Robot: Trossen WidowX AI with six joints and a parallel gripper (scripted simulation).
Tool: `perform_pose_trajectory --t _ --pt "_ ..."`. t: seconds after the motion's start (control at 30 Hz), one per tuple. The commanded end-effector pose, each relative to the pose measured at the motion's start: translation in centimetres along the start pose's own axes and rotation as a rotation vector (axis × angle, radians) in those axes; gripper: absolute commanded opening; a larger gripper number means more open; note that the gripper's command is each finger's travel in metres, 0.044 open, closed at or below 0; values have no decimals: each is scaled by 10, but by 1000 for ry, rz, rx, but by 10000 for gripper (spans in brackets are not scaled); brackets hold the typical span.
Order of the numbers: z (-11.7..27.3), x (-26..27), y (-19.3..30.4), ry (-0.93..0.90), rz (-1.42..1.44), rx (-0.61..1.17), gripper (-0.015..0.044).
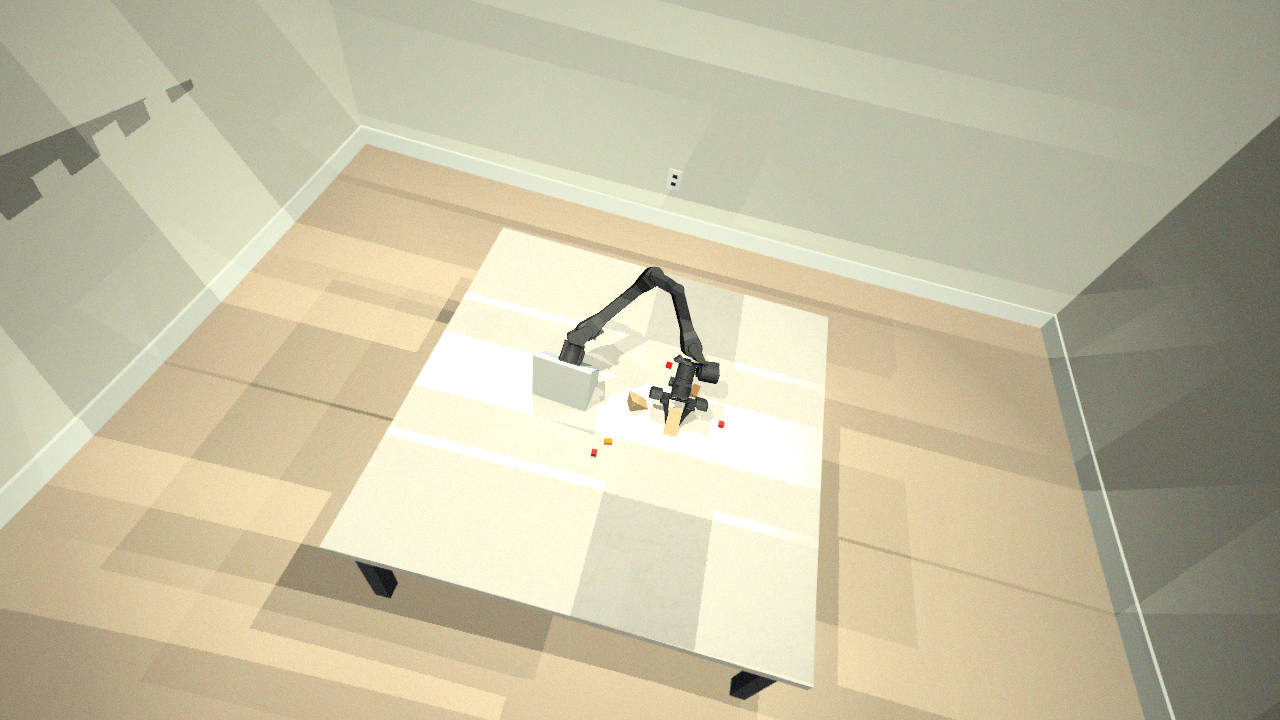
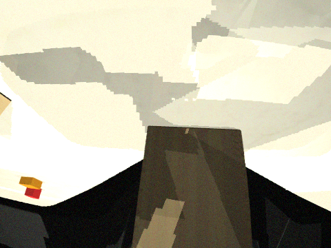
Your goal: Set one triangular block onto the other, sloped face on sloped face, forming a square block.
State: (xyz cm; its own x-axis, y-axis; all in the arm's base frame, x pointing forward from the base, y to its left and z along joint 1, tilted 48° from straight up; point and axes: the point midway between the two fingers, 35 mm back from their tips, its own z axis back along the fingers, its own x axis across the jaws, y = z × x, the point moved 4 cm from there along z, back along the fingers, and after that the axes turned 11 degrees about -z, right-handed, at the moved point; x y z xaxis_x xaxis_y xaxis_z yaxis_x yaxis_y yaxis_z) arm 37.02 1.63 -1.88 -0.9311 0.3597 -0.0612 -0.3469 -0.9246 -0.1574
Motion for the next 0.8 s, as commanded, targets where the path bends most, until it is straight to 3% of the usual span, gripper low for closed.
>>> perform_pose_trajectory --t 0.0,0.3,0.77 --pt "2 0 2 0 0 0 0" --pt "2 0 3 -3 -1 -12 0" --pt "1 -8 42 -71 -2 -369 0"
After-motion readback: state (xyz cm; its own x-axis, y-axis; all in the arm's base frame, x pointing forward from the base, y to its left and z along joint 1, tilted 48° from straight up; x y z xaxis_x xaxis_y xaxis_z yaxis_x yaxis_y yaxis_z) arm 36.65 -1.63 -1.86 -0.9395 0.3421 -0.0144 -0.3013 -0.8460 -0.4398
